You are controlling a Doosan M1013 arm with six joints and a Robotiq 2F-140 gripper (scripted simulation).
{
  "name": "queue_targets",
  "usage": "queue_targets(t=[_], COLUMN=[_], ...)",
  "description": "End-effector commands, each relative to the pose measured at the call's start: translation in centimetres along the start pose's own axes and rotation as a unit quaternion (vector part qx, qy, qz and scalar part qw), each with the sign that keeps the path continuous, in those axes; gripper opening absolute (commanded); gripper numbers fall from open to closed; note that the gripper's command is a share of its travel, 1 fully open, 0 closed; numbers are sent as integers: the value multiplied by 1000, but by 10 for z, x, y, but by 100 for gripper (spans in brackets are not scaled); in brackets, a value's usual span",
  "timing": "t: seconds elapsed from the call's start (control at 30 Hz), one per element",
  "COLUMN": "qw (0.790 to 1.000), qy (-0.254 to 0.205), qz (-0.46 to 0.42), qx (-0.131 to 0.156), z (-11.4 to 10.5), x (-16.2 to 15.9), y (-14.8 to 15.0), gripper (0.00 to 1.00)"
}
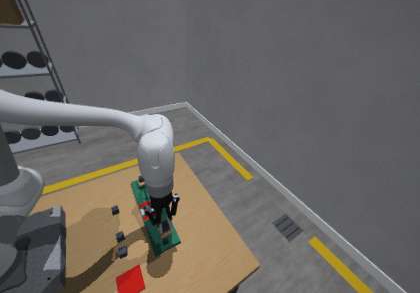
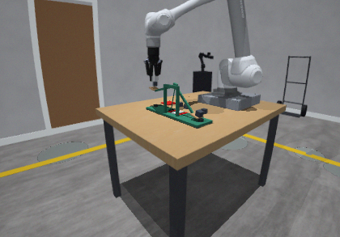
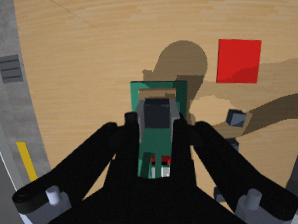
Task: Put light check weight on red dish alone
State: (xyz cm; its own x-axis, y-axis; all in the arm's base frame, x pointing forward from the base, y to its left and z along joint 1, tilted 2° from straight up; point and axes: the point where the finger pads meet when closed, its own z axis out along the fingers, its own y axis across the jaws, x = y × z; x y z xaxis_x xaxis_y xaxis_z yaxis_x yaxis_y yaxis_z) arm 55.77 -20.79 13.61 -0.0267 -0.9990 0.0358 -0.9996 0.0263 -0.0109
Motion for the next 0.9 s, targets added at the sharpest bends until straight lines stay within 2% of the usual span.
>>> queue_targets(t=[0.0,0.87], qw=[1000,1000], qy=[0,0], qz=[0,0], qx=[0,0], z=[3,5], x=[0,0], y=[0,0], gripper=[24,24])
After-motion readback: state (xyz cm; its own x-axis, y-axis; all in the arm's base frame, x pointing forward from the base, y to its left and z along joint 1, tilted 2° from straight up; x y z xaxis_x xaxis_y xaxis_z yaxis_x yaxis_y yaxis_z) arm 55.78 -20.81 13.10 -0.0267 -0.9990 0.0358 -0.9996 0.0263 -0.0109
